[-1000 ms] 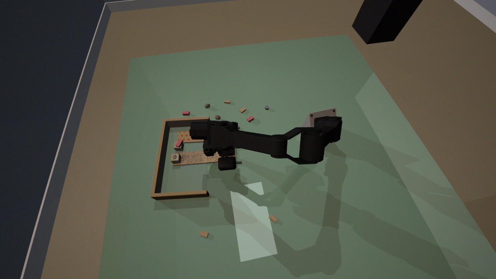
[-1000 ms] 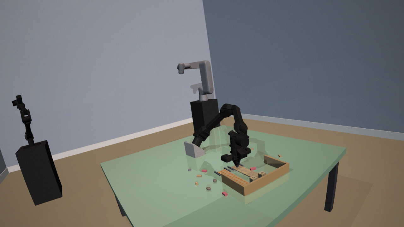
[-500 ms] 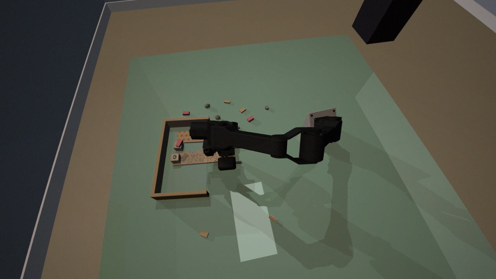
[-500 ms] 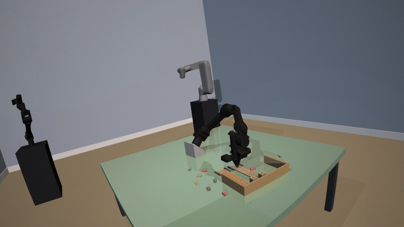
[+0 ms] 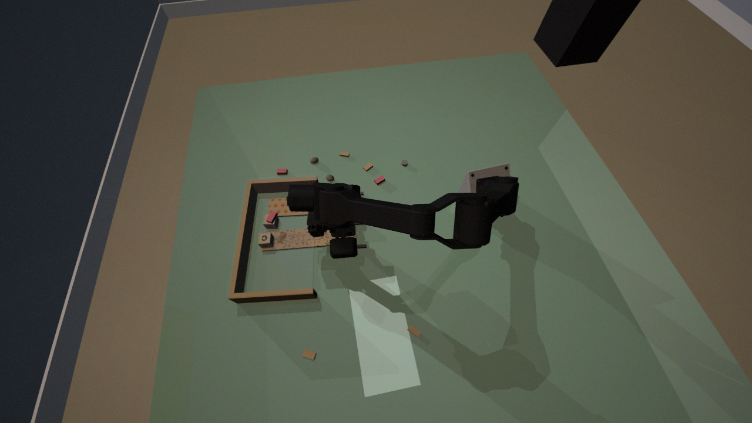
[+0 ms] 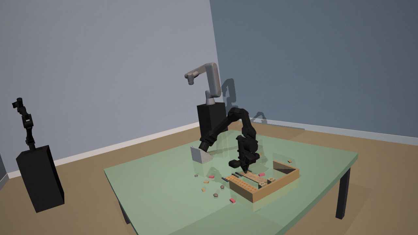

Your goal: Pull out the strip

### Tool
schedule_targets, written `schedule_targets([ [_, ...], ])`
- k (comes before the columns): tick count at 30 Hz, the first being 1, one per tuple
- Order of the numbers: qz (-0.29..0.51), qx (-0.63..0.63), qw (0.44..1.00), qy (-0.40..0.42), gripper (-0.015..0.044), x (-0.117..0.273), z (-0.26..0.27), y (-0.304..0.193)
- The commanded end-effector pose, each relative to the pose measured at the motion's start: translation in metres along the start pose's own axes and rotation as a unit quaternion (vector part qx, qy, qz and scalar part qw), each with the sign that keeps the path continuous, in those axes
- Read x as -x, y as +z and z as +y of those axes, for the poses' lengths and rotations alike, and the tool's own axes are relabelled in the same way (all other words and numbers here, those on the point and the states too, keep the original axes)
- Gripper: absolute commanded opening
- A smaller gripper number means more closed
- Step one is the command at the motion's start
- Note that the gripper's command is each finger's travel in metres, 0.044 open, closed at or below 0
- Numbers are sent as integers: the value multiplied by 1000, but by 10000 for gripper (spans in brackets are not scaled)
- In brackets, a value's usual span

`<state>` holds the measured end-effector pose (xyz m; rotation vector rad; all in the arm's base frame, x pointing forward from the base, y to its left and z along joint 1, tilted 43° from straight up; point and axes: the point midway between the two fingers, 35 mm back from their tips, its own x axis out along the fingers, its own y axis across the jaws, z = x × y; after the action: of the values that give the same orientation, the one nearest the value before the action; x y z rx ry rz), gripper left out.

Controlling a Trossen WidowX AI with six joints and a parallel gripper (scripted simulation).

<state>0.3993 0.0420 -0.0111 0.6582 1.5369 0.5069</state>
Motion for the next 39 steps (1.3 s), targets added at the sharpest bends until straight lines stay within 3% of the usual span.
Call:
schedule_targets([
  [1, 3, 0, 1000, 1, 0, -4, 2, 0],
  [39, 4, 0, 1000, 1, 0, -6, 0, -37],
])
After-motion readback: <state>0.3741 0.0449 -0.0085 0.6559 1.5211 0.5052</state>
